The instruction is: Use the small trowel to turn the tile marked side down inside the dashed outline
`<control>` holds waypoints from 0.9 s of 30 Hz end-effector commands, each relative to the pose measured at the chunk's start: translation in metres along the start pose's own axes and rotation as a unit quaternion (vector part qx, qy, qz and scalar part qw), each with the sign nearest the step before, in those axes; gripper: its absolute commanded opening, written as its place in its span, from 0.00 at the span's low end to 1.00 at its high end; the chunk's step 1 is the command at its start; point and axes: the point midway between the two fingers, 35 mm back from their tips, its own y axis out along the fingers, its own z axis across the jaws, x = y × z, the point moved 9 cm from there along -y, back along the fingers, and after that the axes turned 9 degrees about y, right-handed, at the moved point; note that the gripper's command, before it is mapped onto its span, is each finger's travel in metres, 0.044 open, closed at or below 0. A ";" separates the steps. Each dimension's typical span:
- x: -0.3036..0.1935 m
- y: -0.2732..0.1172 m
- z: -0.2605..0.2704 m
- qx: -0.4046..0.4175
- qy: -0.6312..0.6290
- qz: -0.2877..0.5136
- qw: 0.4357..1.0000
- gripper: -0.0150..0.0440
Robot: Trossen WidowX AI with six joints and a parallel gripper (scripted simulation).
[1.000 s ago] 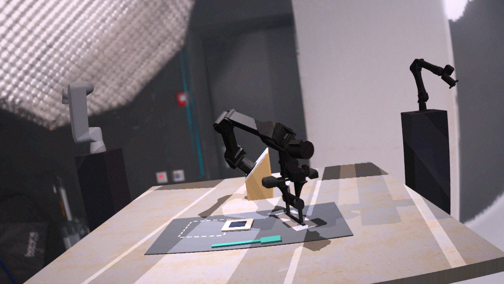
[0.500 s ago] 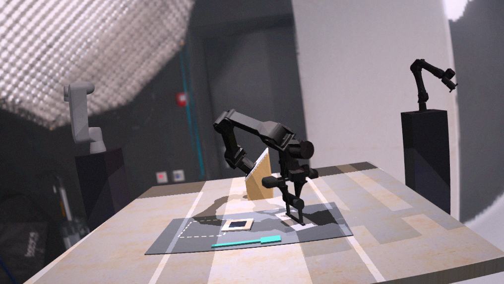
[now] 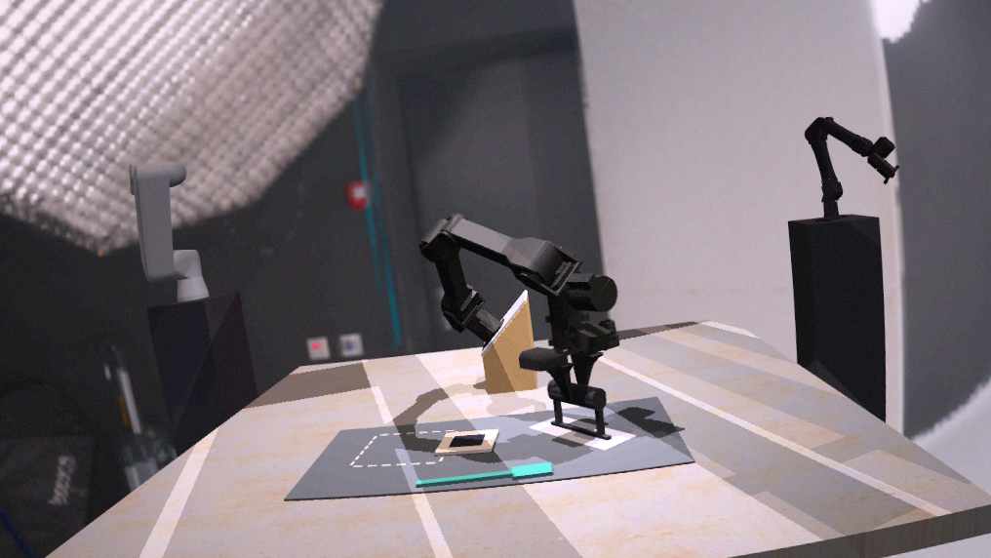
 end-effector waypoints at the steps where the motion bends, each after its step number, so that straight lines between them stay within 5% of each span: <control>1: 0.000 0.002 0.000 -0.001 -0.063 0.003 0.998 0.47; 27: 0.000 0.002 0.000 0.000 -0.418 0.003 0.909 0.47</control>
